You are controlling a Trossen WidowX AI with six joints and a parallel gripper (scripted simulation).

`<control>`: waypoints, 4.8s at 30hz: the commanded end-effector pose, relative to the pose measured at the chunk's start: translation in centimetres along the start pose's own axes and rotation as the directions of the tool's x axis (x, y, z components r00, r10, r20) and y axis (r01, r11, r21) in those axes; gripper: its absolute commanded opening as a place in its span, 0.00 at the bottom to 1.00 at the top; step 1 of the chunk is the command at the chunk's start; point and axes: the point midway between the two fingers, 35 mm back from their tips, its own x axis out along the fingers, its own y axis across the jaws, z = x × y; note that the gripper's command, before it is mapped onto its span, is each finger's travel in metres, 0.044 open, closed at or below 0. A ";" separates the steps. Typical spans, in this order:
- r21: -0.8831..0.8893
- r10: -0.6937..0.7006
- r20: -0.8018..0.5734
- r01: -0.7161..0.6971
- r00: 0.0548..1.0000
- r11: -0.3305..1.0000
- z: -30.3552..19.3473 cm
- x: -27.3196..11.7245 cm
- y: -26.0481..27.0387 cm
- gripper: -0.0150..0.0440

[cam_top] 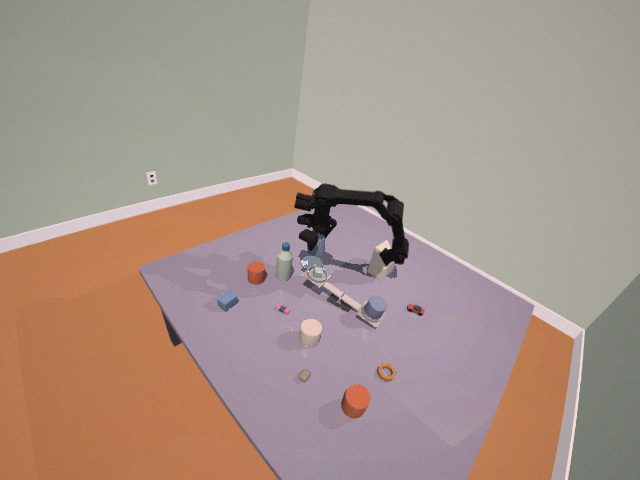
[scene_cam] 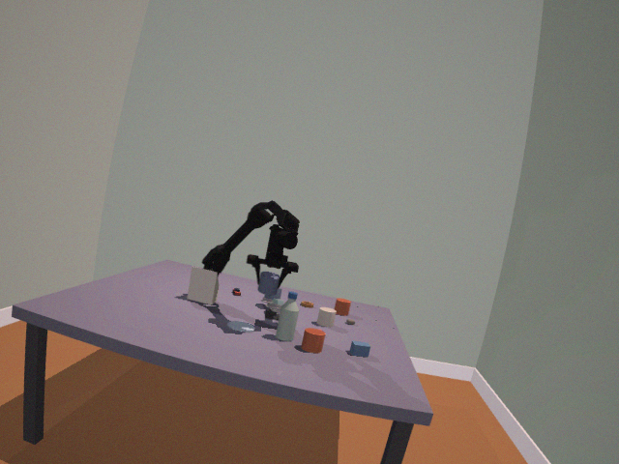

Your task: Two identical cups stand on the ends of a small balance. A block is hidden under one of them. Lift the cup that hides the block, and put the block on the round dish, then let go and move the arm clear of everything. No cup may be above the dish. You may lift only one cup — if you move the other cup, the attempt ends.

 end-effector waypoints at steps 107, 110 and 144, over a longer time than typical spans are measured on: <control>-0.568 0.001 -0.022 -0.013 1.000 0.823 -5.8 3.0 5.4 0.69; -0.568 0.001 -0.022 -0.013 1.000 0.823 -5.8 4.1 5.4 0.69; -0.569 0.002 -0.023 -0.015 1.000 0.822 -5.9 7.8 5.4 0.48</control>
